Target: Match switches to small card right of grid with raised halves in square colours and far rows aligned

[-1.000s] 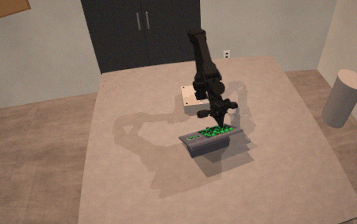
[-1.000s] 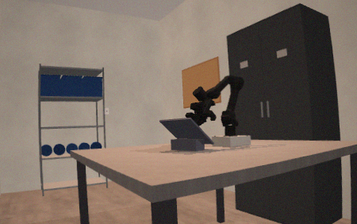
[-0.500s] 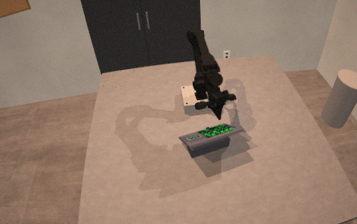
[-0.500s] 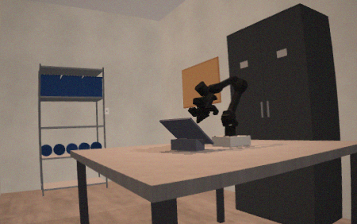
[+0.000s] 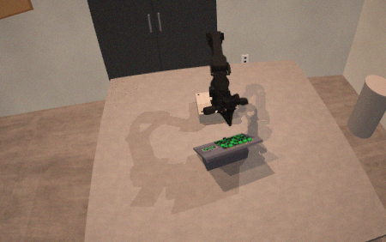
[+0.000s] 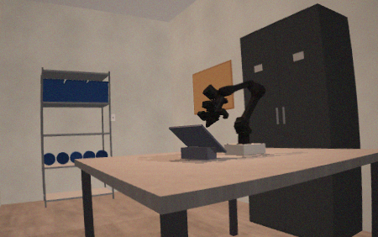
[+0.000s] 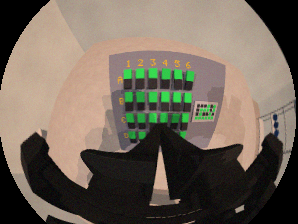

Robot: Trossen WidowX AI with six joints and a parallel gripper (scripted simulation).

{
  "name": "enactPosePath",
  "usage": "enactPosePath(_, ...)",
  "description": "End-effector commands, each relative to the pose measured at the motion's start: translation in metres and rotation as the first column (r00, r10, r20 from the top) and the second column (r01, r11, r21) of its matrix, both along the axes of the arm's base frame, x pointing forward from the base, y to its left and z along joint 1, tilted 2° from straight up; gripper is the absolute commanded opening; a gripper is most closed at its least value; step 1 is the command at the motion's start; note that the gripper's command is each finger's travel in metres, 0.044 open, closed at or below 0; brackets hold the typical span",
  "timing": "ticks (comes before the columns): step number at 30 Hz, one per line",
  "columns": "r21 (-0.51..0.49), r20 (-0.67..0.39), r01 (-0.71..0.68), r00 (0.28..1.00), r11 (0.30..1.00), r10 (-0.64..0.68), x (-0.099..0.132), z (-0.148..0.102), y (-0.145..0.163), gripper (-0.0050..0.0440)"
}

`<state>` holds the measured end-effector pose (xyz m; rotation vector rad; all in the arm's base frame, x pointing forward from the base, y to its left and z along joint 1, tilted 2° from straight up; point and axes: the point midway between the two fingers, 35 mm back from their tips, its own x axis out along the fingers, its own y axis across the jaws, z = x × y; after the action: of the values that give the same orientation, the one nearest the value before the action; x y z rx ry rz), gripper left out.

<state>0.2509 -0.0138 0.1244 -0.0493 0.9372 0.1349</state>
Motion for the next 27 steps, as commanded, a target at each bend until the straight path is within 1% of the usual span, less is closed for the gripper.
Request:
enactPosePath(1,0.0,0.01,-0.001,1.0,1.0,0.001,0.003,0.004,-0.014,0.0)
enactPosePath(4,0.0,0.011,-0.001,1.0,1.0,0.001,0.004,0.002,-0.014,0.0)
enactPosePath(7,0.002,0.03,-0.001,1.0,1.0,0.001,0.019,-0.019,-0.012,0.0)
enactPosePath(9,0.003,0.036,-0.001,0.999,1.0,0.0,0.023,-0.025,-0.011,0.0)
enactPosePath(17,0.003,0.036,-0.001,0.999,1.0,0.0,0.023,-0.025,-0.011,0.0)
enactPosePath(21,0.003,0.036,-0.001,0.999,1.0,0.0,0.028,-0.032,-0.01,0.0)
enactPosePath(27,0.003,0.036,-0.001,0.999,1.0,0.0,0.03,-0.035,-0.01,0.0)
